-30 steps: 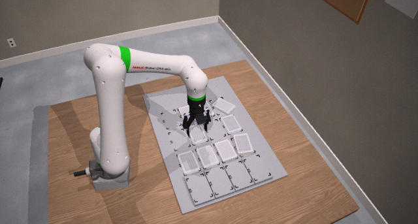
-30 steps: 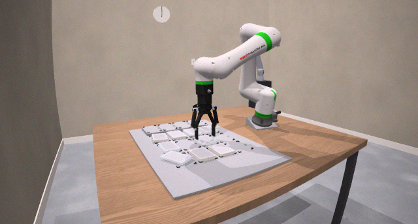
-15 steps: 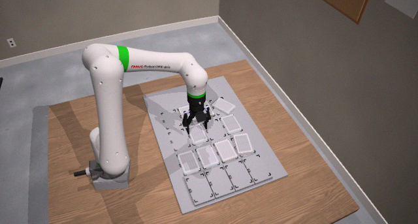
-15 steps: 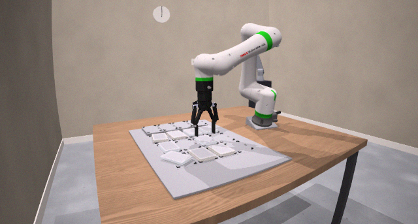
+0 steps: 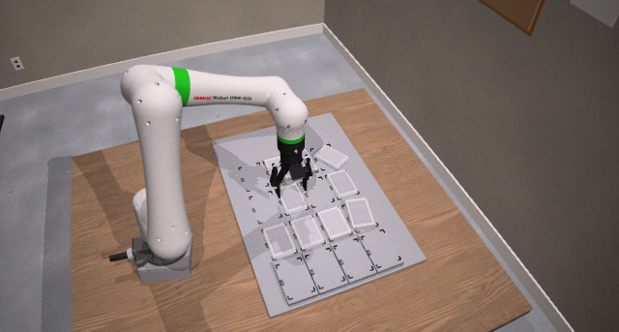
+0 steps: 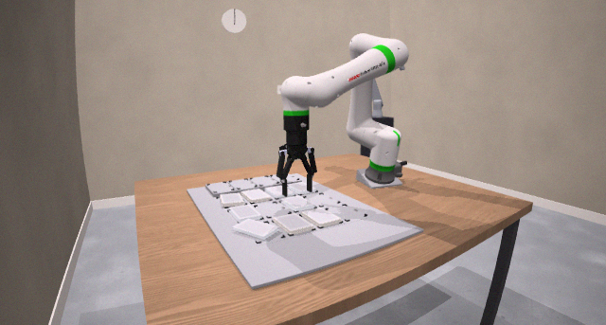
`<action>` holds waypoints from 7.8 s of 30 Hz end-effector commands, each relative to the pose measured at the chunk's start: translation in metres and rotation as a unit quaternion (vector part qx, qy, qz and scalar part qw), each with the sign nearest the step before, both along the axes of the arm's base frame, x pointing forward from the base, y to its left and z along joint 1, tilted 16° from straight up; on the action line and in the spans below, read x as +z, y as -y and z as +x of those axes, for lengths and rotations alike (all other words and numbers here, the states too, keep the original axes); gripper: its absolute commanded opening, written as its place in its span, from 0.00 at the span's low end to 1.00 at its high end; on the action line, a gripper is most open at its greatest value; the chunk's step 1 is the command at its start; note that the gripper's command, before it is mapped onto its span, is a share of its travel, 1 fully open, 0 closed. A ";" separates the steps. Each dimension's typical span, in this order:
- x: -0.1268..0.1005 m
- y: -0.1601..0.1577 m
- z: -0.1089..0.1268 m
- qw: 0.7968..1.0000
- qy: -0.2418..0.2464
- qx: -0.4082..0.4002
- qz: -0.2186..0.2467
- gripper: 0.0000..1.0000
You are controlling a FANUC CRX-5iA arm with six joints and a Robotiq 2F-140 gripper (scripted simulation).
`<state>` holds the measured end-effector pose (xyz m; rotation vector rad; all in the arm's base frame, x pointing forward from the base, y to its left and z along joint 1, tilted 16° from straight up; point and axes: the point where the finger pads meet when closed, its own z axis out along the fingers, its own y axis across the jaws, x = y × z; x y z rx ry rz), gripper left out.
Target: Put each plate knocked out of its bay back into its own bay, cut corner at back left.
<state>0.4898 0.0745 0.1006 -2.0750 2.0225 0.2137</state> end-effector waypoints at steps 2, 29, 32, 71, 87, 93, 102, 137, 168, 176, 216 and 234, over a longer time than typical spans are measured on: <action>0.002 -0.002 0.004 1.000 0.005 0.016 -0.001 0.70; 0.022 -0.055 0.086 0.964 0.072 0.255 -0.016 0.70; 0.024 -0.060 0.092 0.964 0.072 0.255 -0.016 0.70; 0.051 -0.133 0.204 0.964 0.072 0.255 -0.016 0.70; 0.057 -0.148 0.227 0.964 0.072 0.255 -0.016 0.70; 0.052 -0.149 0.227 0.964 0.072 0.255 -0.016 0.70; 0.043 -0.152 0.228 0.964 0.072 0.255 -0.016 0.70; 0.024 -0.157 0.229 0.964 0.072 0.255 -0.016 0.70; 0.019 -0.158 0.229 0.964 0.072 0.255 -0.016 0.64; 0.019 -0.158 0.229 0.964 0.072 0.255 -0.016 0.62; 0.020 -0.158 0.229 0.964 0.072 0.255 -0.016 0.60; 0.020 -0.158 0.229 0.964 0.072 0.255 -0.016 0.59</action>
